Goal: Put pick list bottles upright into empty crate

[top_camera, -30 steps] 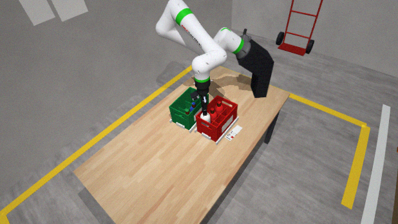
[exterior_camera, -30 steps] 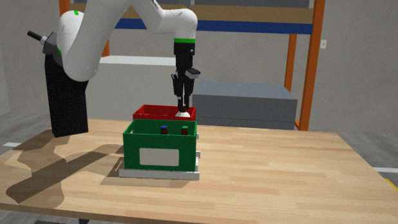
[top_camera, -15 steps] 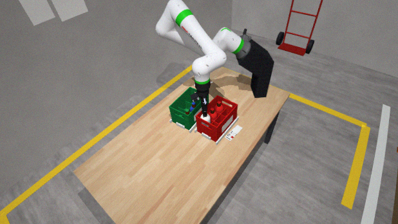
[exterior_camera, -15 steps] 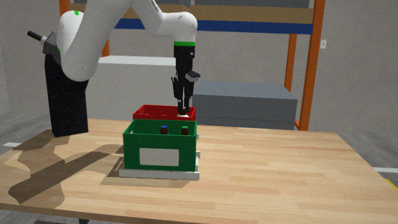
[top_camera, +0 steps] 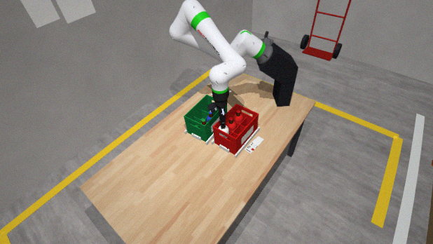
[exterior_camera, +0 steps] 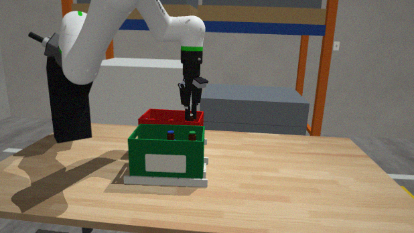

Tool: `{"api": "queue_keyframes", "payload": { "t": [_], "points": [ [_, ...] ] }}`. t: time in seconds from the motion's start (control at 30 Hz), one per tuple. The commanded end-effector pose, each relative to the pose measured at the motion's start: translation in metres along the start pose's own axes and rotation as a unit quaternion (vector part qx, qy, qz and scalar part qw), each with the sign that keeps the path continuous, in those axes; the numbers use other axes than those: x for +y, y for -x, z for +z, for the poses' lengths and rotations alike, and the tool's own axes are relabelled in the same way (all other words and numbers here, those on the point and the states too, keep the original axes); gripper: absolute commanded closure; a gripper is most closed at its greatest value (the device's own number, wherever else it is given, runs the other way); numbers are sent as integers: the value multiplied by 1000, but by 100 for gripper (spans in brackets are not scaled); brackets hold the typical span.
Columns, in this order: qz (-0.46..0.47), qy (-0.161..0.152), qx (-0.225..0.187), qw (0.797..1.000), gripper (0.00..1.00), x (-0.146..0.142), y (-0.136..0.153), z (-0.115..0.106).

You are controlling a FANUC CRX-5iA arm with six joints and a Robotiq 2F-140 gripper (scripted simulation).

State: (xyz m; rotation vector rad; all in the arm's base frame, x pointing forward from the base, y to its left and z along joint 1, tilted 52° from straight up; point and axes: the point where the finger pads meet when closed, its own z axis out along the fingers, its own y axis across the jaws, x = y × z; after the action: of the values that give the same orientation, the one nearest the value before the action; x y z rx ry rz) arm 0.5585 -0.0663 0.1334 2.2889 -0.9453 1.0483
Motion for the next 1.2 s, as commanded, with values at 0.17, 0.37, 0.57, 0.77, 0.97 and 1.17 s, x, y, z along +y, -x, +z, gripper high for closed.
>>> {"api": "queue_keyframes", "payload": {
  "t": [0.17, 0.37, 0.57, 0.77, 0.97, 1.17],
  "points": [
    [0, -1, 0, 1000, 90, -1, 0, 4],
    [0, -1, 0, 1000, 90, -1, 0, 7],
    [0, -1, 0, 1000, 90, -1, 0, 10],
    [0, -1, 0, 1000, 90, -1, 0, 12],
    [0, -1, 0, 1000, 90, -1, 0, 15],
    [0, -1, 0, 1000, 90, -1, 0, 18]
  ]
}}
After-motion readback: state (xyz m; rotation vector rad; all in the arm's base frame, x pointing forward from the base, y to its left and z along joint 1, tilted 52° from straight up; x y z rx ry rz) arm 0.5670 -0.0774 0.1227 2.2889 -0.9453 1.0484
